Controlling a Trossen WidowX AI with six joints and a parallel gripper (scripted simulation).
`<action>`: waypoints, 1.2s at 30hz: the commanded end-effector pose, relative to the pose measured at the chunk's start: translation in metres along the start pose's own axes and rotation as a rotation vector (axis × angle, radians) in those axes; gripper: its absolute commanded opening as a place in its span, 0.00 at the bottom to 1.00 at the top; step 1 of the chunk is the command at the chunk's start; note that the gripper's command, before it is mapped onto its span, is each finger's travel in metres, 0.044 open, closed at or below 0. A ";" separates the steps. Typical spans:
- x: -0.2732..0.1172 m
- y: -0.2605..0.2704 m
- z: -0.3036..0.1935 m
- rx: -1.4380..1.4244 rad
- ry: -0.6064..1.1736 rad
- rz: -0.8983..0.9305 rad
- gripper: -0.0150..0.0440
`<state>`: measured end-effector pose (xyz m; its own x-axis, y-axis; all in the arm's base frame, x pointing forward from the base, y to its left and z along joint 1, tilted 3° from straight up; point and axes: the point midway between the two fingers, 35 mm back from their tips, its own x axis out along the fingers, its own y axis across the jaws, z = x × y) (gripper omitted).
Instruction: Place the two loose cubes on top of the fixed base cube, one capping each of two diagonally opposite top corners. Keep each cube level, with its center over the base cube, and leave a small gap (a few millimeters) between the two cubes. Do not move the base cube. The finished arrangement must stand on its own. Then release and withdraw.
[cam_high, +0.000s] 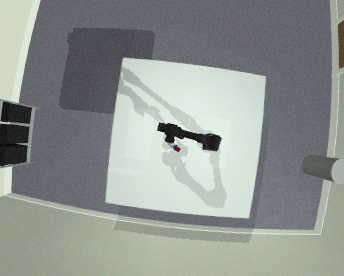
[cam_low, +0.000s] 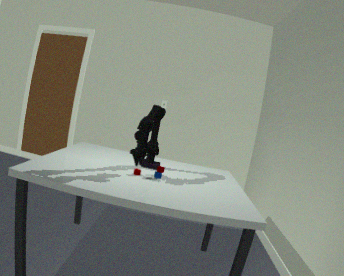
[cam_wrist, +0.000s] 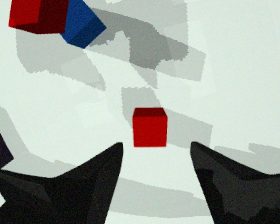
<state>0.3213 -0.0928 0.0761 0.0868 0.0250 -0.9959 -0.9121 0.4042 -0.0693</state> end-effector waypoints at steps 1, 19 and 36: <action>0.010 0.004 0.000 0.003 -0.003 0.019 0.70; 0.035 0.004 0.000 0.003 -0.003 0.019 0.70; 0.041 0.004 0.000 0.003 -0.003 0.019 0.43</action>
<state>0.3219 -0.0907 0.0351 0.0744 0.0293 -0.9968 -0.9132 0.4036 -0.0563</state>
